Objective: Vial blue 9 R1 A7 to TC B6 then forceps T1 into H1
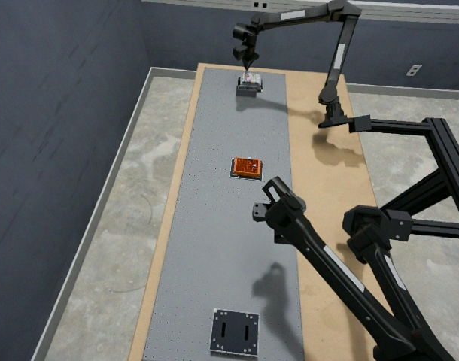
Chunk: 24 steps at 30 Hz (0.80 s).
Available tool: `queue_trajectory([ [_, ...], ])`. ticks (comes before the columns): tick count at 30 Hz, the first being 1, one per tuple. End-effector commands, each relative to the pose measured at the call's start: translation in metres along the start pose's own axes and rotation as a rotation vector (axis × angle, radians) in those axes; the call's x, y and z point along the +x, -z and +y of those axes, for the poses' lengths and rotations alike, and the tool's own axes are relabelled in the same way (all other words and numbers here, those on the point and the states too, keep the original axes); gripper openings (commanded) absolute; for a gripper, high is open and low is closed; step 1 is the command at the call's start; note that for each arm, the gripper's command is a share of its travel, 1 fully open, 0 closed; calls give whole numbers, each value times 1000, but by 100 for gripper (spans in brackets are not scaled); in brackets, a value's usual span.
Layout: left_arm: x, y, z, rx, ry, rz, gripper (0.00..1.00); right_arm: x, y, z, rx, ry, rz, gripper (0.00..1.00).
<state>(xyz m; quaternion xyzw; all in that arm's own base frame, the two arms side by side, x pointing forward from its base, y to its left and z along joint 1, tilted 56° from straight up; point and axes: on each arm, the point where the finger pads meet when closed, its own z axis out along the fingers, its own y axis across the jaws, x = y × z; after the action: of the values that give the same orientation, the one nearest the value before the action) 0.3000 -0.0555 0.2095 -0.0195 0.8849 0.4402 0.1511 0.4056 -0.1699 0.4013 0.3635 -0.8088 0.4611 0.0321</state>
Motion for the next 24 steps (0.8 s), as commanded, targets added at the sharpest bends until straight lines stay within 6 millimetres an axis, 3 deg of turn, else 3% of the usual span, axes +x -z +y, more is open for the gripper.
queue_trajectory([
  [1, -6, 5, 2, 3, 15, -6, 100, 1, -5, -4, 1, 5, 12, 11],
  [24, -6, 5, 2, 3, 15, -6, 100, 2, -5, -2, -6, 13, 15, 11],
])
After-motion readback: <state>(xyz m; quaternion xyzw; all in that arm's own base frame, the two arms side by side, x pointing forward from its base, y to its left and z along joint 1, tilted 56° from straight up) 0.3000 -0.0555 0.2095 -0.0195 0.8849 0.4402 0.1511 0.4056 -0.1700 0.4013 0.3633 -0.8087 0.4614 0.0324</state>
